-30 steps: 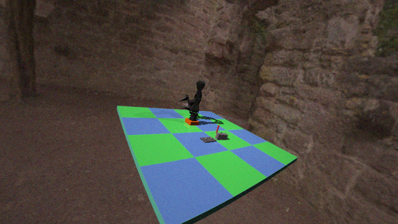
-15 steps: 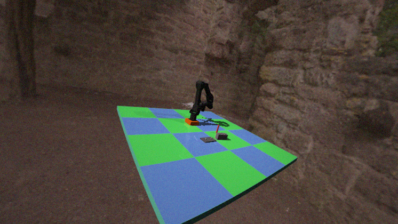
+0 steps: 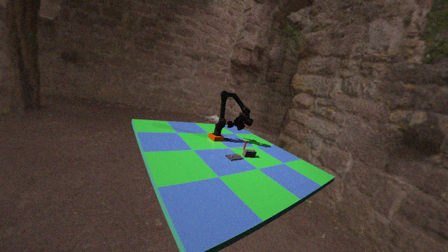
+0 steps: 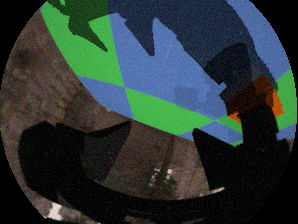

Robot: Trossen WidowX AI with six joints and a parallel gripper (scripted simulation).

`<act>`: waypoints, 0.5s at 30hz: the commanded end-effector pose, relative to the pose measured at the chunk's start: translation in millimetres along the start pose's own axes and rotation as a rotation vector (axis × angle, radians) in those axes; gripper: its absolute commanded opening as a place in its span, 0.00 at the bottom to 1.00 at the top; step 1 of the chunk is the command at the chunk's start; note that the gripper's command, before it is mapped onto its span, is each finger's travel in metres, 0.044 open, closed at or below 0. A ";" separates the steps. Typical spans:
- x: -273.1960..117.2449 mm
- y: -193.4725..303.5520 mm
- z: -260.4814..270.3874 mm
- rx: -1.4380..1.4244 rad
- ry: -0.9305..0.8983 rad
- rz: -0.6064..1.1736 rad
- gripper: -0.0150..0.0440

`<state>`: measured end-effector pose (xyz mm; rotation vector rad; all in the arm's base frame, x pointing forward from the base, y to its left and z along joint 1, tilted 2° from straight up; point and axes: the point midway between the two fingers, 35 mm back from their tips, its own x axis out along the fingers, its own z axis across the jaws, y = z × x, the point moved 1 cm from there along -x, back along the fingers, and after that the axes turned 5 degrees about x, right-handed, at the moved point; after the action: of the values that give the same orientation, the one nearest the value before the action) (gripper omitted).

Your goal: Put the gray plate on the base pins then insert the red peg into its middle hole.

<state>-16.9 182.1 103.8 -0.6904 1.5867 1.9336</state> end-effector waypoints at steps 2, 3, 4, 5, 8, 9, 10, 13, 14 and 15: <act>-32.7 -30.1 -3.8 0.228 -0.131 -0.080 1.00; -40.4 -36.8 -6.0 0.282 -0.163 -0.096 1.00; -48.0 -43.3 -8.8 0.336 -0.194 -0.111 1.00; -55.5 -49.6 -12.1 0.390 -0.225 -0.126 1.00; -77.8 -67.2 -25.4 0.555 -0.320 -0.165 1.00; -84.9 -72.5 -30.8 0.611 -0.351 -0.176 1.00; -92.0 -77.6 -36.7 0.667 -0.383 -0.187 1.00; -112.3 -90.9 -57.1 0.835 -0.481 -0.218 1.00; -118.7 -94.7 -64.7 0.891 -0.514 -0.228 1.00; -124.8 -98.1 -72.7 0.948 -0.547 -0.236 1.00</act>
<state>128.0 133.7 105.9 -0.0407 1.6946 1.0316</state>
